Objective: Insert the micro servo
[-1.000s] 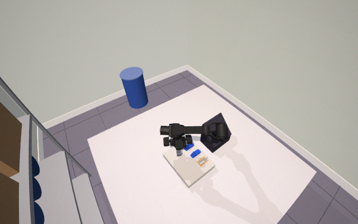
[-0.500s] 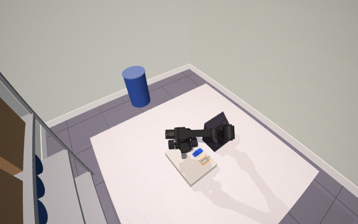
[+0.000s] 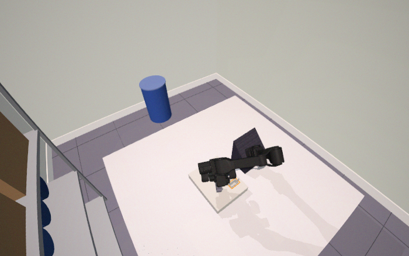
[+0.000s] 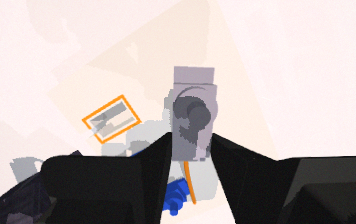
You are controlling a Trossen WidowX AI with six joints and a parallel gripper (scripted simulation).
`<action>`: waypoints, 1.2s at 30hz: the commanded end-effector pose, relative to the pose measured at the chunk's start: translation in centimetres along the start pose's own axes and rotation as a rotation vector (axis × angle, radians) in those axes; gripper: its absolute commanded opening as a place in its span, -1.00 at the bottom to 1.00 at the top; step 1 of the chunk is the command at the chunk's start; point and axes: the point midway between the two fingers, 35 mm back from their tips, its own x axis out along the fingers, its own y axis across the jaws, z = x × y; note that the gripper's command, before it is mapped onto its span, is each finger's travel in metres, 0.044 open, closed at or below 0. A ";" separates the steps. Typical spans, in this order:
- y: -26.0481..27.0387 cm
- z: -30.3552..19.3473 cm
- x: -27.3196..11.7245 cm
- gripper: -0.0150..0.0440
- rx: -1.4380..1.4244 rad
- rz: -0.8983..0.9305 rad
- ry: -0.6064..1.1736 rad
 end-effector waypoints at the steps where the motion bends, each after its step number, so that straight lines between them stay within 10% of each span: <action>1: 1.2 1.8 -0.2 -0.49 0.002 -0.004 -0.009; 36: 2.0 3.2 -0.2 -0.49 0.981 0.001 -0.011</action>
